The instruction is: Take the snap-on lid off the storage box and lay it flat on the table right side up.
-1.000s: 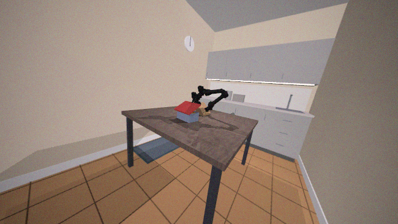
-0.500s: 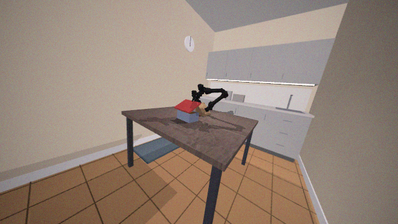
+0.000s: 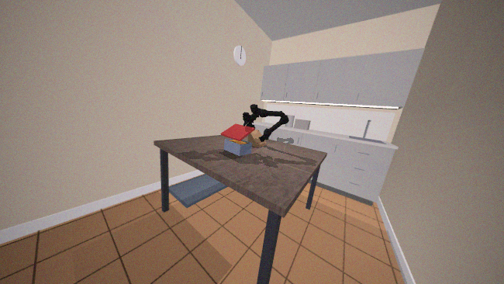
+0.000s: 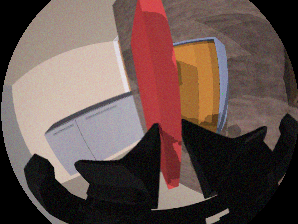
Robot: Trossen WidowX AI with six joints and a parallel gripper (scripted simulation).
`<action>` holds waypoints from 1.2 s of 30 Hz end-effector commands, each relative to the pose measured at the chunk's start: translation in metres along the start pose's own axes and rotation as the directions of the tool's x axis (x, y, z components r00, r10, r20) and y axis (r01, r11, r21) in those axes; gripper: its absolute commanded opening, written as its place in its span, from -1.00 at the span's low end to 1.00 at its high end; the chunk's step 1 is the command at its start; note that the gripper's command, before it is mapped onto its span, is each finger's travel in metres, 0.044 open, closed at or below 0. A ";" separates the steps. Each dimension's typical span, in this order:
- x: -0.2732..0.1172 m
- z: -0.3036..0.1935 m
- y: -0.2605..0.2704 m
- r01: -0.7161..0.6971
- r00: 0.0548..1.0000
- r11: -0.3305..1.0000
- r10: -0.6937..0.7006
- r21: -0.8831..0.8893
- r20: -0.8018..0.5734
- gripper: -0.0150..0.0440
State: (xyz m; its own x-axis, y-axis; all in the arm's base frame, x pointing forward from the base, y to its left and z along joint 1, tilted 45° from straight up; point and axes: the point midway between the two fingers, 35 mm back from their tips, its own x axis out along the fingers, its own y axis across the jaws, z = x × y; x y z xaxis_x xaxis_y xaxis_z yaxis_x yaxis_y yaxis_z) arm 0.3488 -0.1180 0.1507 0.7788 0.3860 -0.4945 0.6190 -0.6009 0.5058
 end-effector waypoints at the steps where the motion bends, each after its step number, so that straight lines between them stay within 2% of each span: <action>1: -0.005 0.000 0.008 -0.010 1.000 1.000 0.010 -0.009 -0.001 -0.49; 13: -0.011 0.002 0.014 -0.009 1.000 1.000 0.009 -0.009 0.000 -0.49; 36: -0.012 0.049 0.009 -0.010 1.000 1.000 0.010 -0.011 0.001 -0.49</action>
State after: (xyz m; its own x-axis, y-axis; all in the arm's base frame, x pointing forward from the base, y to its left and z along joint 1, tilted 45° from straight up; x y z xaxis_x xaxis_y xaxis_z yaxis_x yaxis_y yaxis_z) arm 0.3400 -0.1554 0.1302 0.7814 0.3818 -0.4936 0.6162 -0.5970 0.5137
